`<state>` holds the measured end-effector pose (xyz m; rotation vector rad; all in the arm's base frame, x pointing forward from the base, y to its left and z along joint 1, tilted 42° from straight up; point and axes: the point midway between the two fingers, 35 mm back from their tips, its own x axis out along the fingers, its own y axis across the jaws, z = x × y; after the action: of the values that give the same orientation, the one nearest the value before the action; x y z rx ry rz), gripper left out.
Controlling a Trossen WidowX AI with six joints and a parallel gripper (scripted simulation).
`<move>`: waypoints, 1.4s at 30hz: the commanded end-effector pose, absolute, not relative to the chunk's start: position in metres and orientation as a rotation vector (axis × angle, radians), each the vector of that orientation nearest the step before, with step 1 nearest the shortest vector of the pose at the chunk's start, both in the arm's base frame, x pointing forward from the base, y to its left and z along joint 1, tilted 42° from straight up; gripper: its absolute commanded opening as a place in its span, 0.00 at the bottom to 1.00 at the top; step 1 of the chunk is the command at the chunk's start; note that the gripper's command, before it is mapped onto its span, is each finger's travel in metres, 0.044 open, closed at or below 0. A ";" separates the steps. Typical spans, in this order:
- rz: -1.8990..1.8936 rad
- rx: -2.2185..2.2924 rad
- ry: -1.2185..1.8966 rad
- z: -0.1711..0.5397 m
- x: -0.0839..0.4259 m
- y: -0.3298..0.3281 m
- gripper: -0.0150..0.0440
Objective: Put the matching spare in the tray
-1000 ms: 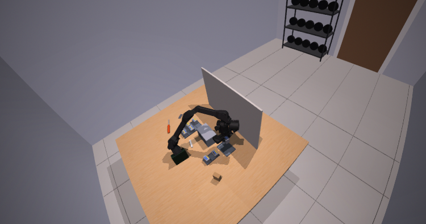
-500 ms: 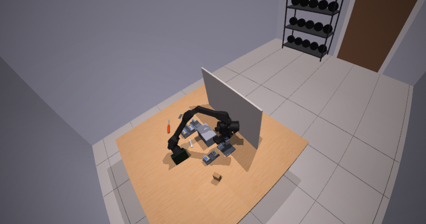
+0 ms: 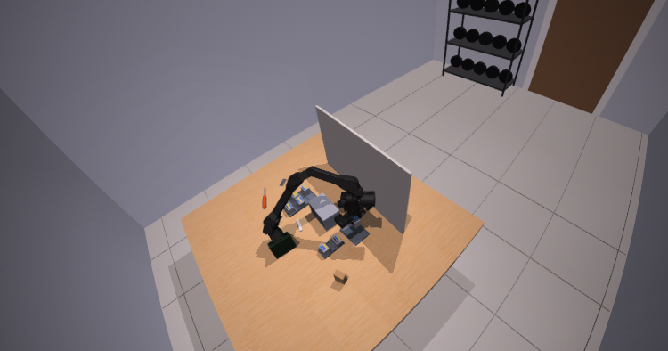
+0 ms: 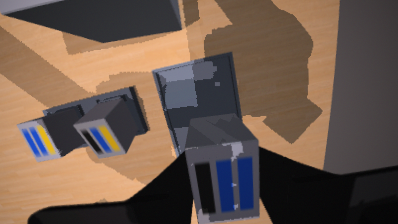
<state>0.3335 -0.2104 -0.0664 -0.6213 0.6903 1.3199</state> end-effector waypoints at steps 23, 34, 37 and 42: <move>1.316 -0.616 0.689 -0.081 0.336 -0.197 0.25; 1.316 -0.616 0.689 -0.087 0.336 -0.191 0.25; 1.316 -0.615 0.688 -0.089 0.336 -0.189 0.25; 1.316 -0.615 0.688 -0.091 0.337 -0.187 0.25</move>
<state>0.3361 -0.1888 -0.0895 -0.6207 0.6883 1.3200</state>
